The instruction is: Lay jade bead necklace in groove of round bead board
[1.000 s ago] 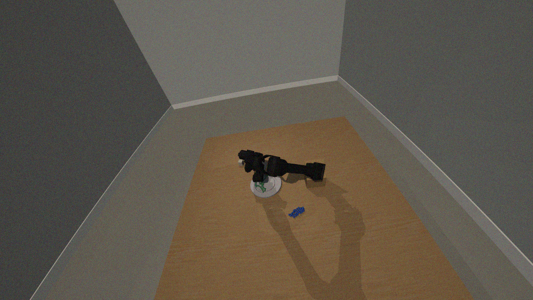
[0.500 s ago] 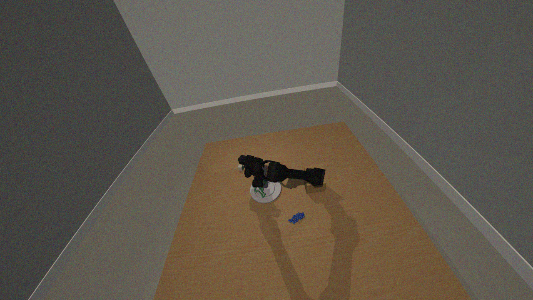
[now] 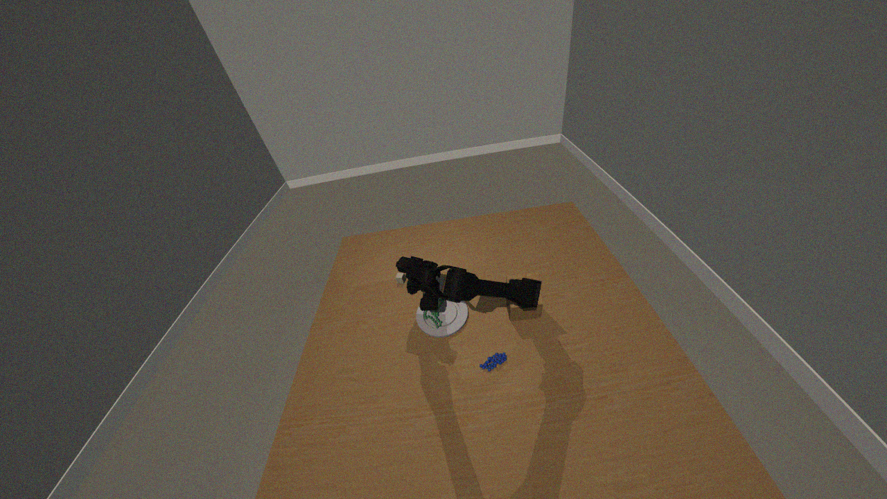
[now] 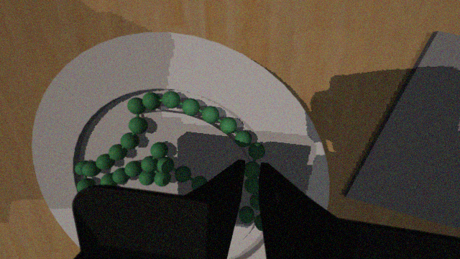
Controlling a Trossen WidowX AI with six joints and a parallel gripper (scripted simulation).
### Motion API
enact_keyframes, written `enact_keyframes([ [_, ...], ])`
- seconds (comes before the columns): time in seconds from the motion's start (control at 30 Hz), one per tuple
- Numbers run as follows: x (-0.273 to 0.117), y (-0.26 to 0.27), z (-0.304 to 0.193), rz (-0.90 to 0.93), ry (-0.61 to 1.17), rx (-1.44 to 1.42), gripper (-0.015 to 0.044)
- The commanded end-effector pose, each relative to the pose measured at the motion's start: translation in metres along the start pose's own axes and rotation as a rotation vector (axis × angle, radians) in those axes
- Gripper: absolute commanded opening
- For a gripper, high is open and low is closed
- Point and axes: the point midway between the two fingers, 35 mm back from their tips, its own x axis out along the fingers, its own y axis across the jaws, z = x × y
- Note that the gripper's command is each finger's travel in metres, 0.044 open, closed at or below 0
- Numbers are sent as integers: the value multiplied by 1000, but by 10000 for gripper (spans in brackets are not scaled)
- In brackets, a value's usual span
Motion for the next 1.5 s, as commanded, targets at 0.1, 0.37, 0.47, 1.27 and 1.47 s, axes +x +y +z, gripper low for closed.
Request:
enact_keyframes([
  [0.1, -5, -1, 0, 2, -3, 2, 0],
  [0.37, -5, -8, -1, 1, -3, 2, 0],
  [0.47, -4, -8, -1, 1, -3, 2, 0],
  [1.27, -1, -7, -1, 3, -3, -3, 440],
  [1.47, -4, -7, 0, 4, -8, -10, 440],
])
